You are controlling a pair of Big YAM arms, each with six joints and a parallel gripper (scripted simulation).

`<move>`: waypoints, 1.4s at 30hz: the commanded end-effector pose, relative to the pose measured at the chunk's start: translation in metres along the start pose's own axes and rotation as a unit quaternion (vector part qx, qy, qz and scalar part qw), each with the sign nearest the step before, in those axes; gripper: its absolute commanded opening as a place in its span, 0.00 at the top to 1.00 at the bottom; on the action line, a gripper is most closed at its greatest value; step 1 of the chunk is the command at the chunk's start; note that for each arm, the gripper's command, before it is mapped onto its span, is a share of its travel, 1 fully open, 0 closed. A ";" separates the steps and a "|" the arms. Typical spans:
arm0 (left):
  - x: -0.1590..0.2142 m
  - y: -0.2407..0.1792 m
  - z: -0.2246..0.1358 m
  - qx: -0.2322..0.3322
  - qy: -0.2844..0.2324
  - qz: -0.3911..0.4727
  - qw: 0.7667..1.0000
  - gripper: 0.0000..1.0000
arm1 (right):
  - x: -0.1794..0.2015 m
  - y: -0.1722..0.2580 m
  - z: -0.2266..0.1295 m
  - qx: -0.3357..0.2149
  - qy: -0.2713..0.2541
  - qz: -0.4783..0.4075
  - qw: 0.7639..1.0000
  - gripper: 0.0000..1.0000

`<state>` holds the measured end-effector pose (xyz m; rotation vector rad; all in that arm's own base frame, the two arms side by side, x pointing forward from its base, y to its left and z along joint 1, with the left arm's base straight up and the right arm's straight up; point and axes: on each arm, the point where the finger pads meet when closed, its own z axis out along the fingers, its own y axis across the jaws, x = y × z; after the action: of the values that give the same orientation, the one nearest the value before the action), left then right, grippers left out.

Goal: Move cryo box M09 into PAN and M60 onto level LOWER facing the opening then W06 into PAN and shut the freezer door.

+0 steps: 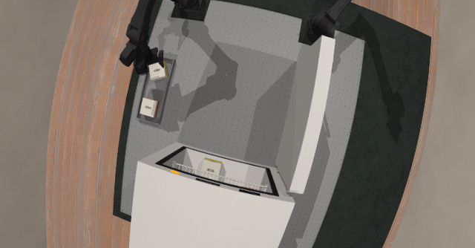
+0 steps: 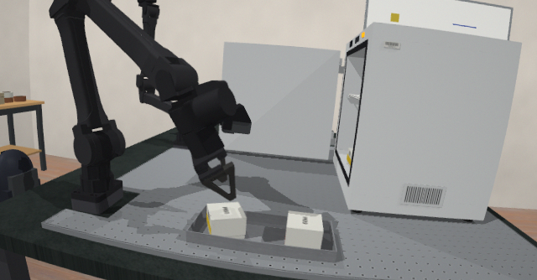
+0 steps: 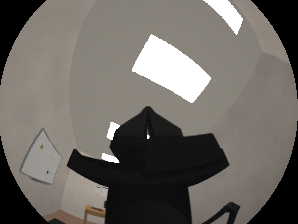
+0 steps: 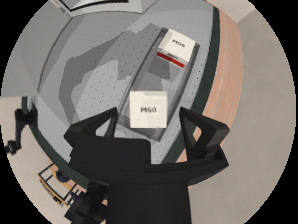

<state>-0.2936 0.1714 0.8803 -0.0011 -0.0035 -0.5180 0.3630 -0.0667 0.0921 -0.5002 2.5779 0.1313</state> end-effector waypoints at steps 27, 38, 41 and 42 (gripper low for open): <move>0.017 0.000 0.004 0.000 0.016 -0.006 1.000 1.00 | 0.009 -0.004 0.020 0.001 -0.004 -0.002 1.000 0.00; 0.017 0.000 0.004 0.000 0.016 -0.006 1.000 1.00 | 0.016 -0.004 0.033 0.001 -0.004 -0.002 1.000 0.00; 0.017 0.000 0.004 0.000 0.016 -0.006 1.000 1.00 | 0.019 -0.003 0.037 0.001 -0.004 -0.002 1.000 0.00; 0.017 0.000 0.004 0.000 0.016 -0.006 1.000 1.00 | 0.020 -0.003 0.039 0.001 -0.004 -0.002 1.000 0.00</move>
<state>-0.2936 0.1714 0.8803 -0.0011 -0.0035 -0.5180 0.3632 -0.0668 0.0552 -0.5000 2.5801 0.1331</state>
